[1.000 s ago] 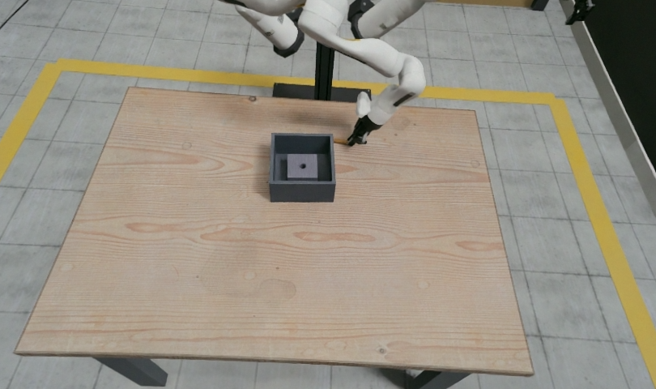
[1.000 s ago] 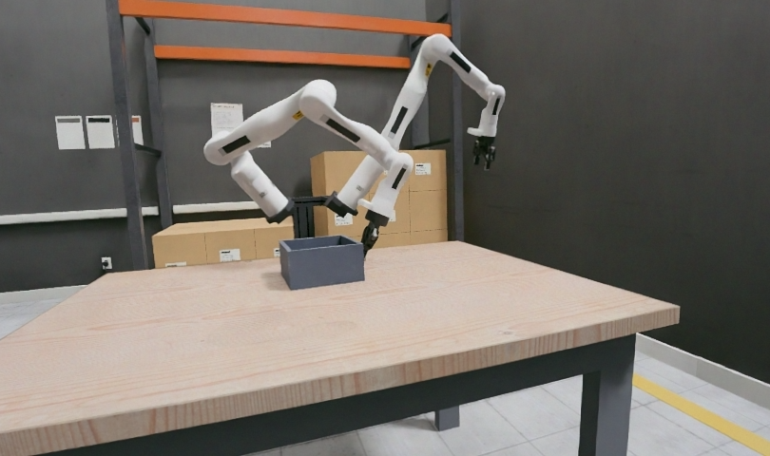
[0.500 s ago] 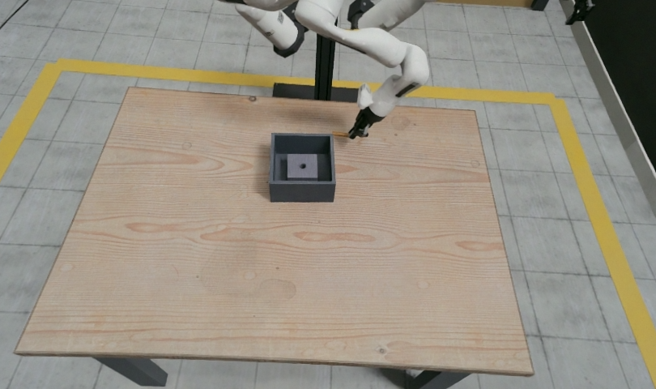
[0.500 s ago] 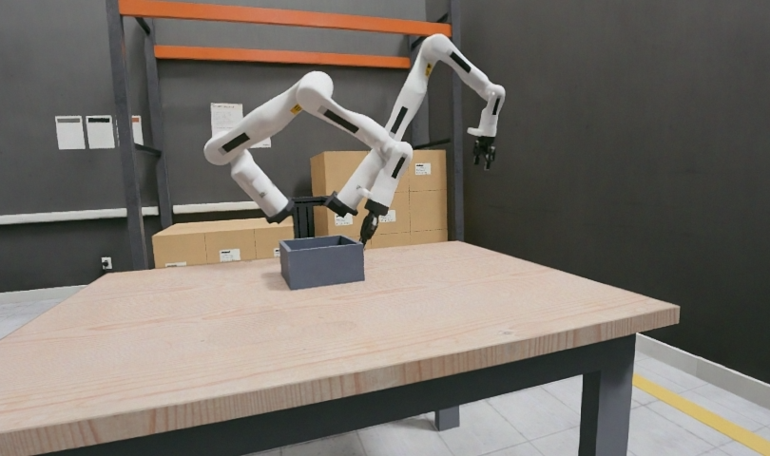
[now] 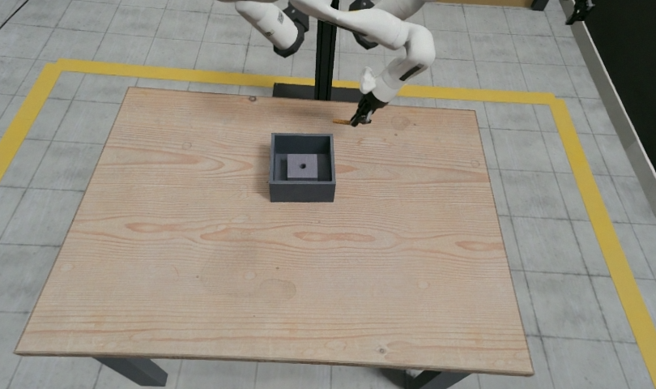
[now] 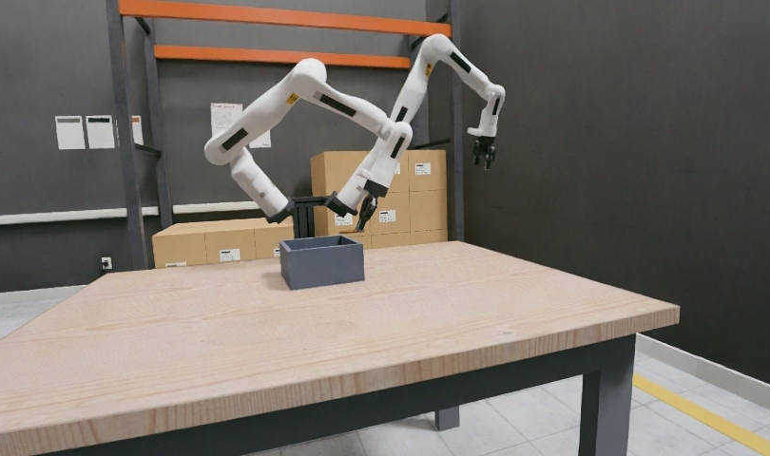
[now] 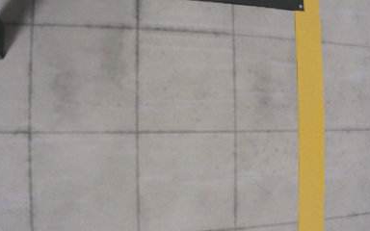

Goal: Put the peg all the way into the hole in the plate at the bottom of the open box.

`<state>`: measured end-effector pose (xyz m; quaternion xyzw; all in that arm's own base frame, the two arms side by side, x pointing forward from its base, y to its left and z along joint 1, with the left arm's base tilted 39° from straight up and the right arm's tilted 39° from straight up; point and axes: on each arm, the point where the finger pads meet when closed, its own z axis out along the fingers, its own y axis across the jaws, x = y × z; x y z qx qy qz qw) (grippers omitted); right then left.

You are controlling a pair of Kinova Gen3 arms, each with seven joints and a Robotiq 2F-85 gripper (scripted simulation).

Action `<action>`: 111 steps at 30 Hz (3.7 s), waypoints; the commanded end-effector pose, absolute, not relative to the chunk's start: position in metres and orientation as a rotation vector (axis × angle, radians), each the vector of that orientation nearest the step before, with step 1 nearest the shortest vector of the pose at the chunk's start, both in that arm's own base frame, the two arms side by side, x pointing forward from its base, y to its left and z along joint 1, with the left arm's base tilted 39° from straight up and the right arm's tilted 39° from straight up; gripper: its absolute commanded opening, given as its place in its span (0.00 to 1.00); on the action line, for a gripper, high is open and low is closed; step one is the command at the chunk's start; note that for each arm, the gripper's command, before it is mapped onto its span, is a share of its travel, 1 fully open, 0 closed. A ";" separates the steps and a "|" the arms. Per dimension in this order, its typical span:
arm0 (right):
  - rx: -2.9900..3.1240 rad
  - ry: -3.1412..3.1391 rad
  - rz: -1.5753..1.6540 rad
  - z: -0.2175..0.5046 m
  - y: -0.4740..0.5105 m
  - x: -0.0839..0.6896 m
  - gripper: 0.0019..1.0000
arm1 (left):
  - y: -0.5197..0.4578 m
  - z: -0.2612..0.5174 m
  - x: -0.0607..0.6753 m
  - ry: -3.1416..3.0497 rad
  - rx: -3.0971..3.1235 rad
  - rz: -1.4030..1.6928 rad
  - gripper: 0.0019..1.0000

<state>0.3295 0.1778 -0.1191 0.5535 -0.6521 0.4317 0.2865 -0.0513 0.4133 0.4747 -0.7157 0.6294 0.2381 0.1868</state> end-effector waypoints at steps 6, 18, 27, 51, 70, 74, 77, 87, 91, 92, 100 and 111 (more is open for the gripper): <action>1.480 -1.744 1.154 -0.115 0.181 0.329 0.10 | 0.413 0.475 -0.052 1.770 -2.014 0.672 1.00; 1.480 -1.744 1.154 -0.103 0.191 0.326 0.10 | 0.413 0.475 -0.052 1.770 -2.014 0.672 1.00; 1.480 -1.744 1.154 -0.104 0.192 0.329 0.10 | 0.413 0.475 -0.052 1.770 -2.014 0.672 1.00; 1.480 -1.744 1.154 -0.114 0.220 0.374 0.10 | 0.413 0.475 -0.052 1.770 -2.014 0.672 1.00; 1.480 -1.744 1.154 -0.120 0.218 0.380 0.10 | 0.413 0.475 -0.052 1.770 -2.014 0.672 1.00; 1.480 -1.744 1.154 -0.125 0.215 0.381 0.10 | 0.413 0.475 -0.052 1.770 -2.014 0.672 1.00; 1.480 -1.744 1.154 -0.127 0.213 0.382 0.10 | 0.413 0.475 -0.052 1.770 -2.014 0.672 1.00; 1.477 -1.748 1.154 -0.128 0.213 0.382 0.10 | 0.413 0.475 -0.052 1.770 -2.014 0.672 1.00; 1.470 -1.756 1.154 -0.128 0.213 0.382 0.10 | 0.413 0.475 -0.052 1.770 -2.014 0.672 1.00; 1.467 -1.759 1.154 -0.128 0.213 0.382 0.10 | 0.413 0.475 -0.052 1.770 -2.014 0.672 1.00; 1.418 -1.812 1.155 -0.128 0.213 0.382 0.10 | 0.413 0.475 -0.052 1.770 -2.014 0.672 1.00; 1.307 -1.923 1.154 -0.128 0.213 0.382 0.10 | 0.413 0.475 -0.052 1.770 -2.014 0.672 1.00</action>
